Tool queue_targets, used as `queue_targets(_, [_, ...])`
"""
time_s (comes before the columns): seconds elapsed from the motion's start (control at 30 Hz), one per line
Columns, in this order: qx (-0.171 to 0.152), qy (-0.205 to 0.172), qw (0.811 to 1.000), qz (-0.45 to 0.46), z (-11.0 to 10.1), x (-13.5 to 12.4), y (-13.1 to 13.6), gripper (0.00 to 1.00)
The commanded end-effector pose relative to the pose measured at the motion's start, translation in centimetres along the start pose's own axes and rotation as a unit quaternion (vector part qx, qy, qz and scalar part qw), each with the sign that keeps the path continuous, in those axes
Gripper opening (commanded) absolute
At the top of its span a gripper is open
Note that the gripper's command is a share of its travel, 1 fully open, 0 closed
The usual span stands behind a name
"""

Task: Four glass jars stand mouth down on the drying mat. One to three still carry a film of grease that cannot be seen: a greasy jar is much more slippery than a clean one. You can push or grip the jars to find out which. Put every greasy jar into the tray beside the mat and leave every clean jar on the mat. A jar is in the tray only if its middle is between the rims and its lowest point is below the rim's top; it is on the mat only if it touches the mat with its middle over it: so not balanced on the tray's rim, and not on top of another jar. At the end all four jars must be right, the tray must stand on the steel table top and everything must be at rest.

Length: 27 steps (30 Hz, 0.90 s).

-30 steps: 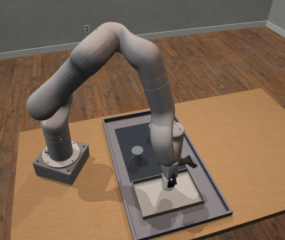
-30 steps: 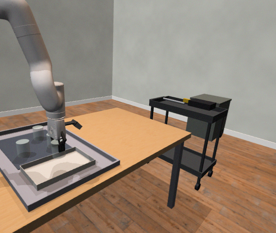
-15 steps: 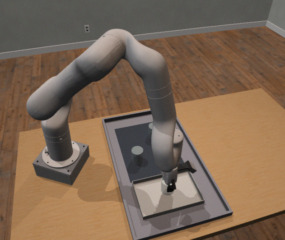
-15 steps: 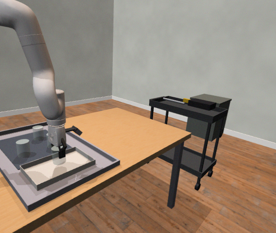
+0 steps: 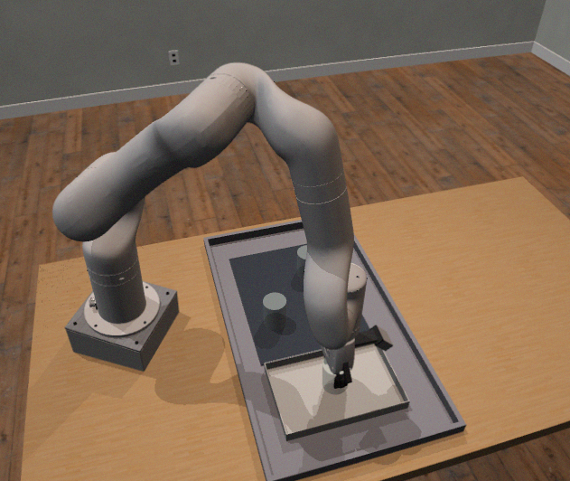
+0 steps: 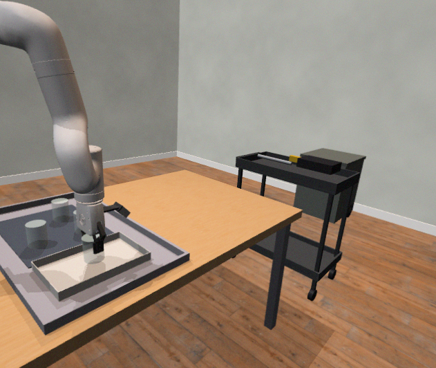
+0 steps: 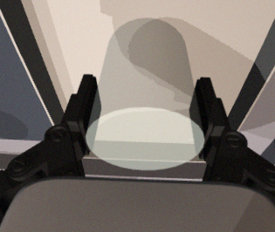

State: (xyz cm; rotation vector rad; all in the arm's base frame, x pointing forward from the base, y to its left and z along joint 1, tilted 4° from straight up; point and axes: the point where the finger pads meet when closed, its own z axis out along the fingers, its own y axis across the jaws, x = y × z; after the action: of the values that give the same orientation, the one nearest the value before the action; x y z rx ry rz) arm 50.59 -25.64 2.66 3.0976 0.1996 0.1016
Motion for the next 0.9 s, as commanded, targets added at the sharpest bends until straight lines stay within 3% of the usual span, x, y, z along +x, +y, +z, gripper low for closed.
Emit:
queue_targets(0.0, [-0.001, 0.001, 1.000, 0.000, 0.4, 0.1, 0.1, 0.00])
queue_targets(0.47, [-0.001, 0.001, 1.000, 0.000, 1.4, 0.1, 0.1, 0.00])
queue_targets(0.5, [-0.001, 0.001, 1.000, 0.000, 1.4, 0.1, 0.1, 1.00])
queue_targets(0.87, [-0.001, 0.001, 1.000, 0.000, 1.4, 0.1, 0.1, 1.00])
